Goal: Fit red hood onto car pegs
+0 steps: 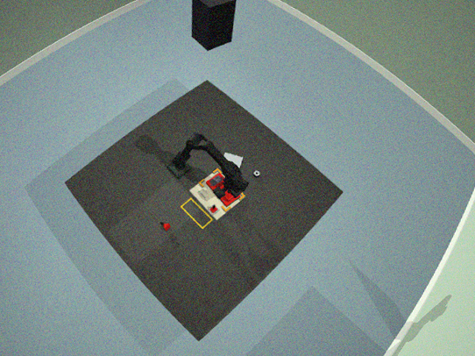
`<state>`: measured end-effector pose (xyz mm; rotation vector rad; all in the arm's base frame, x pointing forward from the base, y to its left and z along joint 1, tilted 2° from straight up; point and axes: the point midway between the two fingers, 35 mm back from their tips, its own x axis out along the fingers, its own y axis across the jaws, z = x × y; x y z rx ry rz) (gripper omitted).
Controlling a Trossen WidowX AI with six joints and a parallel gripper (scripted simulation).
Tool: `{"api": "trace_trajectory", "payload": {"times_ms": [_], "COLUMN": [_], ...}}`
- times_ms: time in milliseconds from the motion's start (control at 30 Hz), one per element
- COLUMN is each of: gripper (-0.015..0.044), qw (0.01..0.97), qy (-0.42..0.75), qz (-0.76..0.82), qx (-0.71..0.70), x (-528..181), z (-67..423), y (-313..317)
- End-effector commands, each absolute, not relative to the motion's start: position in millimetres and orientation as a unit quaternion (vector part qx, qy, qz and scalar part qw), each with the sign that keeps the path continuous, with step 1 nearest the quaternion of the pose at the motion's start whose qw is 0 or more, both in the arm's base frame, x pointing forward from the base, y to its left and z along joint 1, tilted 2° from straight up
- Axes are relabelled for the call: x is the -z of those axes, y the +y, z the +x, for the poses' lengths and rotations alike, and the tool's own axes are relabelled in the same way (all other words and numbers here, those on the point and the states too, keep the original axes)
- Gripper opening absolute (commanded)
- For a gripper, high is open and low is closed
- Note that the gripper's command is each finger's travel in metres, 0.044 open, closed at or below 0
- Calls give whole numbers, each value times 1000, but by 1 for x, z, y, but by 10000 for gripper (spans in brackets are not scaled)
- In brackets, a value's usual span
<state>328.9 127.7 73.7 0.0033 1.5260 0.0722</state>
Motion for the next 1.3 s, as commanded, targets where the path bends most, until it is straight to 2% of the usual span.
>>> {"api": "trace_trajectory", "payload": {"times_ms": [0, 600, 1133, 1167, 1267], "gripper": [0, 0, 420, 440, 440], "qw": [723, 722, 722, 722, 722], "qy": [691, 691, 691, 691, 691], "qz": [2, 1, 1, 1, 1], "qx": [-33, -33, -33, -33, -33], "x": [-72, -69, -68, -68, -70], "z": [329, 329, 329, 329, 329], "y": [128, 128, 128, 128, 128]}}
